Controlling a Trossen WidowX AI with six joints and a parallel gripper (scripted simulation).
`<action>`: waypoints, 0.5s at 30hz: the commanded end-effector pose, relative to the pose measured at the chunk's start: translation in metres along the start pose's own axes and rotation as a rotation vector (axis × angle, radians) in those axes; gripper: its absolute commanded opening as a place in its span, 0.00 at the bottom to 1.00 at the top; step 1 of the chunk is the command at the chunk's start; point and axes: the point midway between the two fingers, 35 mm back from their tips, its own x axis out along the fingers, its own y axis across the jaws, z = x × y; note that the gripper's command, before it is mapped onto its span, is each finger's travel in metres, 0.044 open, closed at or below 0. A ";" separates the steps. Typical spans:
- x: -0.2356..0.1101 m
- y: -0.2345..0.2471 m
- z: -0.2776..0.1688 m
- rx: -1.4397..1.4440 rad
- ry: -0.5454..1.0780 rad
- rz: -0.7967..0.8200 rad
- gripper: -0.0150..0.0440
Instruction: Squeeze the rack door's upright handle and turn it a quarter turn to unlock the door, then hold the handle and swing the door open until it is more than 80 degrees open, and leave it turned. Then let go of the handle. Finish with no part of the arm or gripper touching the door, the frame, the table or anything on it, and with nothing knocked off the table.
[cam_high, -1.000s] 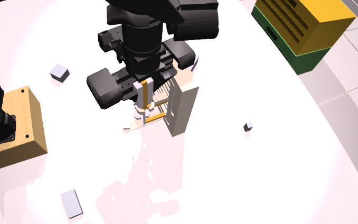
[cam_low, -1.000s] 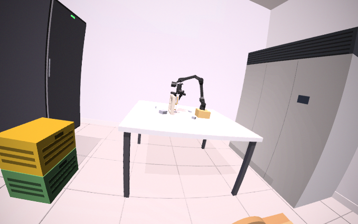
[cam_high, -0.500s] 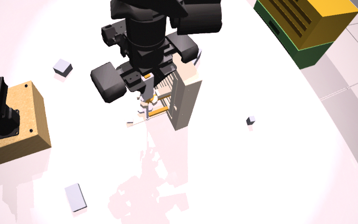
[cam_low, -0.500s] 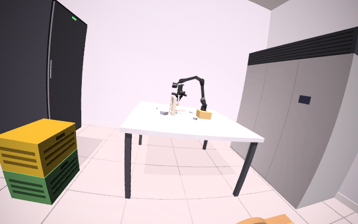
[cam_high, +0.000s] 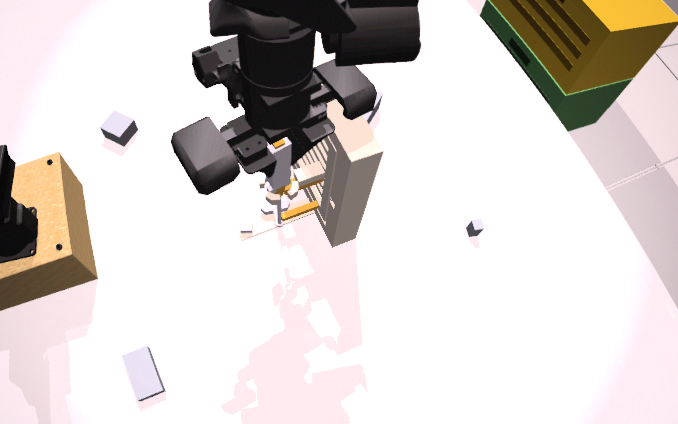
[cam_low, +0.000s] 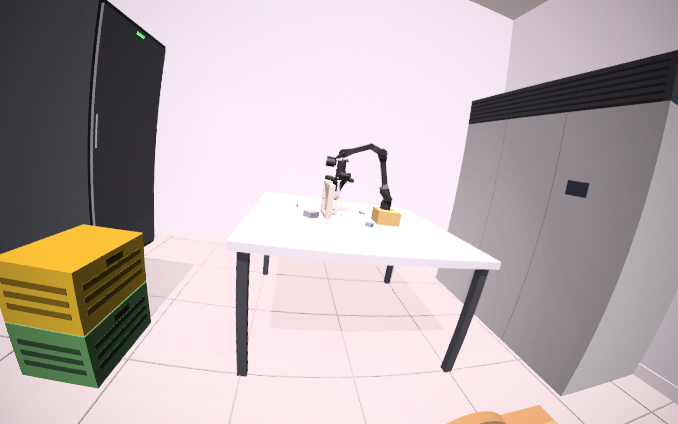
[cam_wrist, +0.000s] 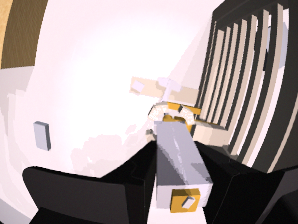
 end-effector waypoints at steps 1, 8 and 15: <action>0.000 0.002 0.001 0.047 -0.001 0.000 0.28; 0.000 0.007 0.005 0.196 -0.001 0.000 0.28; 0.000 0.013 0.009 0.341 -0.002 0.001 0.28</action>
